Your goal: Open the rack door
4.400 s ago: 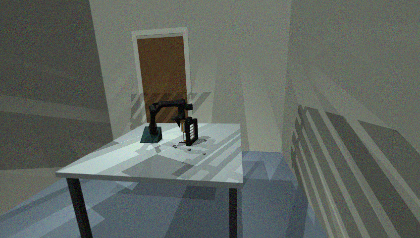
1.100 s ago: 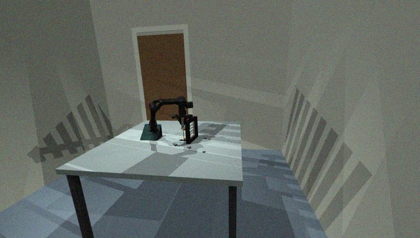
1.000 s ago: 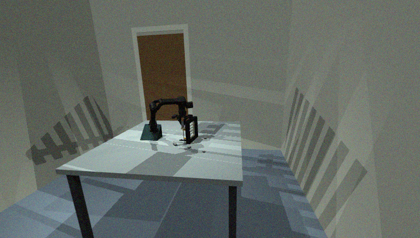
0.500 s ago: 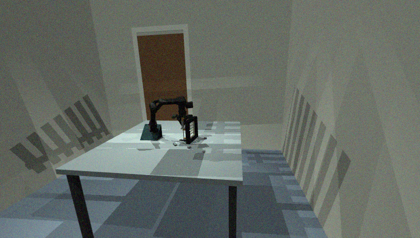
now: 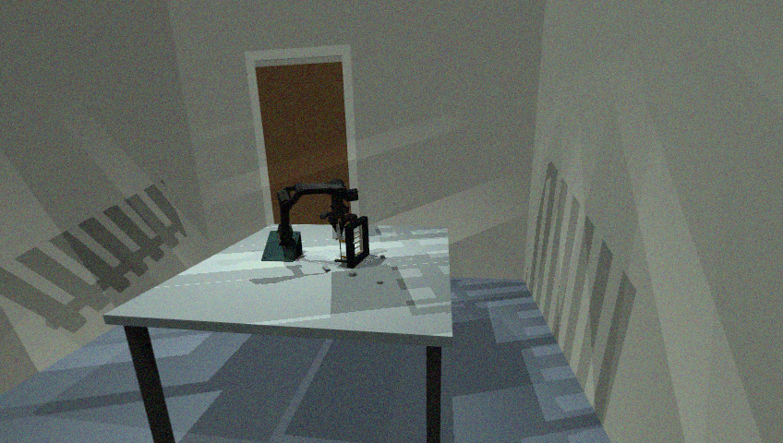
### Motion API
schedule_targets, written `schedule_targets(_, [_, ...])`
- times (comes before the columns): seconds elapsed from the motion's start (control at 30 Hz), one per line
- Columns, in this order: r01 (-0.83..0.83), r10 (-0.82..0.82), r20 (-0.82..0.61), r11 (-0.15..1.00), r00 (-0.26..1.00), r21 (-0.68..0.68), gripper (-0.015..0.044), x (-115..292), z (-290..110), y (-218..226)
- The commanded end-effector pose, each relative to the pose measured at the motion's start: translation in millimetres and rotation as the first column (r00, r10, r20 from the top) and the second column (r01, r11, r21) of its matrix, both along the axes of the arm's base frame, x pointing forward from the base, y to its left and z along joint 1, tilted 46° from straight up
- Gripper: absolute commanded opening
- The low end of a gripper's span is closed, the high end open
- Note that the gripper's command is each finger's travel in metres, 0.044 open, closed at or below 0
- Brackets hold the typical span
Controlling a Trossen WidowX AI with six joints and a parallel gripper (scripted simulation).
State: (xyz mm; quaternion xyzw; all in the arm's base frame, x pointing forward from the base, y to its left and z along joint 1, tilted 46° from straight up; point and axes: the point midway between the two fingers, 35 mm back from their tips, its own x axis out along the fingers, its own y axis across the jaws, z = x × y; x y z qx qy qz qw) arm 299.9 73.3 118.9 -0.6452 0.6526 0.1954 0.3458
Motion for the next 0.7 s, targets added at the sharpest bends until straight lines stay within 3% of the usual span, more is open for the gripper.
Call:
schedule_targets(0.0, [0.053,-0.054,0.057,0.999,0.997,0.008,0.0016,-3,-2,2])
schedule_targets(0.67, [0.278,-0.287,0.281,0.958,0.916,0.073,0.0016,-27,-17,14])
